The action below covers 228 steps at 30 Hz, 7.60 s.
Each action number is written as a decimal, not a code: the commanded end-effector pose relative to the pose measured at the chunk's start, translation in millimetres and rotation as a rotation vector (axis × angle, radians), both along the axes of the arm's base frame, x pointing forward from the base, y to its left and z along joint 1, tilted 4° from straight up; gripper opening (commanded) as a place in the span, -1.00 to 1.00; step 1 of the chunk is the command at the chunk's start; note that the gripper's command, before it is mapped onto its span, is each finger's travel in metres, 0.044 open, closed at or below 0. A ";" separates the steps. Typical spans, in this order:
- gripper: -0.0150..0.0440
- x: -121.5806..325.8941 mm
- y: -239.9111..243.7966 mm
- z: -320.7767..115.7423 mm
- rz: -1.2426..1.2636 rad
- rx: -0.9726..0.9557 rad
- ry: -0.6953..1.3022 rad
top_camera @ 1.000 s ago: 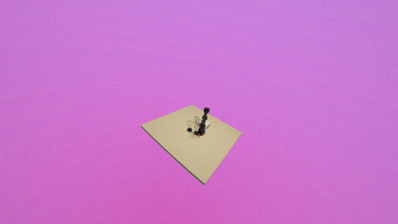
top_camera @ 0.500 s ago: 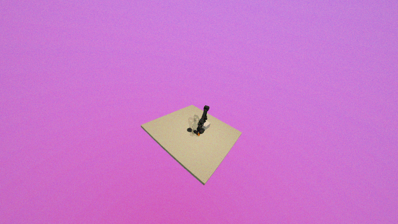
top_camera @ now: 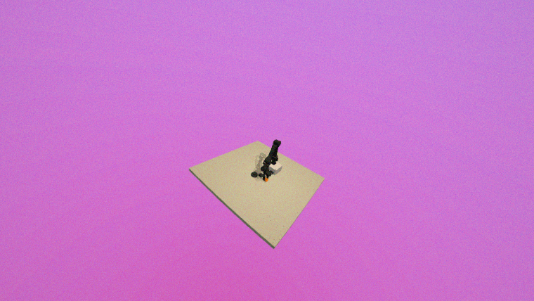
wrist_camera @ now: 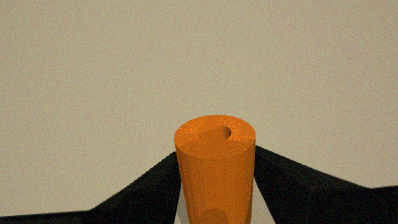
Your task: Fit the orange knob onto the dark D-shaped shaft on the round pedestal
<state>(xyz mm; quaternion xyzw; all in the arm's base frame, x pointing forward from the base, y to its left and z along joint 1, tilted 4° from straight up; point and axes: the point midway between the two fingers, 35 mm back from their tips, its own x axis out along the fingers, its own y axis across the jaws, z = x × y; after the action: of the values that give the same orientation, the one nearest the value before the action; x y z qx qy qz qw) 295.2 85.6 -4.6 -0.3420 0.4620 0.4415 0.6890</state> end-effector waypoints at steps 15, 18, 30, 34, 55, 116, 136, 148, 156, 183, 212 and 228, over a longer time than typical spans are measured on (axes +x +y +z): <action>0.11 -8.4 -19.2 1.7 0.022 0.283 -0.119; 0.11 -9.7 -22.4 1.3 0.026 0.330 -0.138; 0.11 -14.9 -35.0 -2.0 0.039 0.522 -0.215; 0.11 -16.5 -39.0 -3.6 0.044 0.586 -0.240; 0.39 -18.6 -44.0 -5.2 0.047 0.649 -0.266; 1.00 -26.4 -47.8 97.0 -0.013 -0.271 0.105; 1.00 -26.2 -46.5 95.8 -1.079 -0.097 0.271; 1.00 -25.6 -45.5 95.6 -1.307 -0.052 0.303; 1.00 -24.5 -47.7 64.6 -1.307 -0.052 0.303; 1.00 -19.2 -46.0 23.9 -1.305 -0.052 0.304; 1.00 -17.0 -44.5 -19.8 -1.307 -0.052 0.304; 0.00 -17.0 -44.5 -20.1 -1.307 -0.052 0.304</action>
<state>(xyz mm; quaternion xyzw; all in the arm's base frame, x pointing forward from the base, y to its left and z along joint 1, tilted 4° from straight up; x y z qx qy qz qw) 278.4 41.4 -23.5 0.0569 0.6760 -0.0326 0.7340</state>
